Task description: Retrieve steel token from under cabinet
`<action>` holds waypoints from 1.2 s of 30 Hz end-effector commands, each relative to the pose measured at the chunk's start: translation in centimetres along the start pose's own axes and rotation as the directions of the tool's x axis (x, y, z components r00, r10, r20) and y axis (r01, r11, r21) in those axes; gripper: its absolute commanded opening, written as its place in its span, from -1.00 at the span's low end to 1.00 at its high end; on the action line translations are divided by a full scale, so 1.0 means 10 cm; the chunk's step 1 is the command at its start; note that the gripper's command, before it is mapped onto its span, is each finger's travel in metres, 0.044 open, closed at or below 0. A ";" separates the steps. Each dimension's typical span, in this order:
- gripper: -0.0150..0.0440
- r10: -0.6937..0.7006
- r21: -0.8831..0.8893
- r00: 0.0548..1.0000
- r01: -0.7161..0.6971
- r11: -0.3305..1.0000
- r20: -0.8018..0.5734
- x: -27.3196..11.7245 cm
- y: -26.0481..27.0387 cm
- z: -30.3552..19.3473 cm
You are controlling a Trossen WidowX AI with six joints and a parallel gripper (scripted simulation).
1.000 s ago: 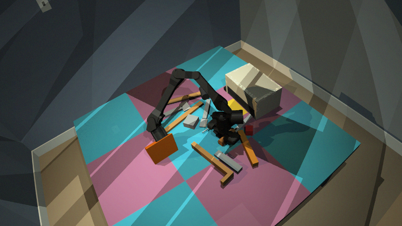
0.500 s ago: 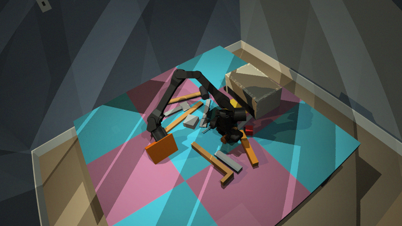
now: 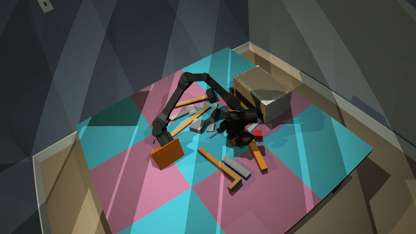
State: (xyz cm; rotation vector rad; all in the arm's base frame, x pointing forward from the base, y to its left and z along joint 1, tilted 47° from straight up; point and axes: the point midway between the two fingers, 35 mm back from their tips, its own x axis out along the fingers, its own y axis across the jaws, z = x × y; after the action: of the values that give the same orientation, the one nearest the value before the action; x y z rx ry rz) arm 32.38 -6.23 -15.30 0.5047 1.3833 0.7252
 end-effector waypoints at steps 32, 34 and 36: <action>-0.49 -0.001 -0.001 1.000 0.001 1.000 0.004 0.00 -0.01 0.41; -0.49 -0.001 -0.001 1.000 0.001 1.000 0.004 -0.01 -0.01 0.43; -0.49 -0.001 -0.002 1.000 0.001 1.000 0.004 -0.01 -0.01 0.45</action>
State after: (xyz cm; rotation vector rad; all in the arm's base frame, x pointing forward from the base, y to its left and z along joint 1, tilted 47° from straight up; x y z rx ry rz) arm 36.31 -5.97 -14.80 0.5053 1.3817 0.7258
